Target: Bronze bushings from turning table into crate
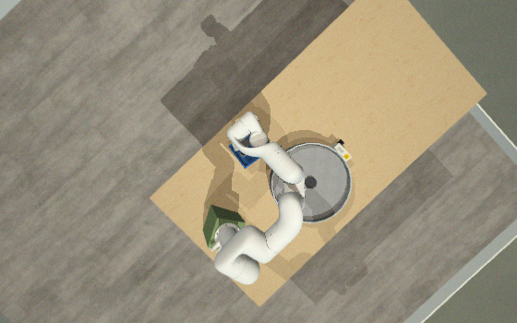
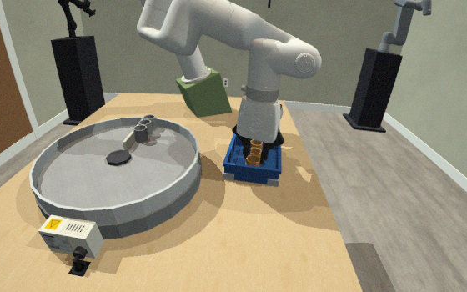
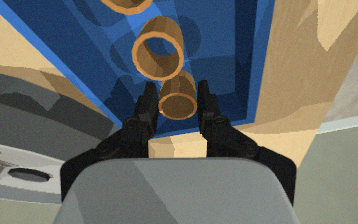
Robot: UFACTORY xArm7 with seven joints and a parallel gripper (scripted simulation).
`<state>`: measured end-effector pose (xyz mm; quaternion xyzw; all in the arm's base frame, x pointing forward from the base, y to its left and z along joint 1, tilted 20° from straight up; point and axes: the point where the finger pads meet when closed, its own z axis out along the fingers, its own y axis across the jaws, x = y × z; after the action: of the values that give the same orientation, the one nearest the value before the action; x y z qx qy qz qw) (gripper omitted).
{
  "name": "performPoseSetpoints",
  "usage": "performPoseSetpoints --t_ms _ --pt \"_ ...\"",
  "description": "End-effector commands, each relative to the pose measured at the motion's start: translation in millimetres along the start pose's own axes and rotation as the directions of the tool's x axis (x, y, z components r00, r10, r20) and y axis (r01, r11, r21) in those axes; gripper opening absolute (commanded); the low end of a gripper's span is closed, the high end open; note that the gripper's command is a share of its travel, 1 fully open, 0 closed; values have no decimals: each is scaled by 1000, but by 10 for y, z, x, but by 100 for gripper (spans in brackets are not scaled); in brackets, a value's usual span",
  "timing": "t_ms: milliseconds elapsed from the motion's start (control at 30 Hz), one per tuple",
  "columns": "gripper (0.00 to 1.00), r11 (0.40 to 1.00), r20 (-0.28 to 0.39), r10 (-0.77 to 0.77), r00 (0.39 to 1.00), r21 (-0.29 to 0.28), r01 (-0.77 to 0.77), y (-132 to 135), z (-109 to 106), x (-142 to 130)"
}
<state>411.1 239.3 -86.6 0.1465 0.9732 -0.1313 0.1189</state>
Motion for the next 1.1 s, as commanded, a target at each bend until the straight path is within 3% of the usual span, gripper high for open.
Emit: performPoseSetpoints --t_ms 0,900,933,1067 --pt "0 1000 1 0 1000 -3 0 13 -5 -4" --pt "0 1000 1 0 1000 -3 0 14 21 -4" --pt "48 1000 1 0 1000 -3 0 14 21 -4" --pt "48 1000 1 0 1000 -3 0 14 21 -4"
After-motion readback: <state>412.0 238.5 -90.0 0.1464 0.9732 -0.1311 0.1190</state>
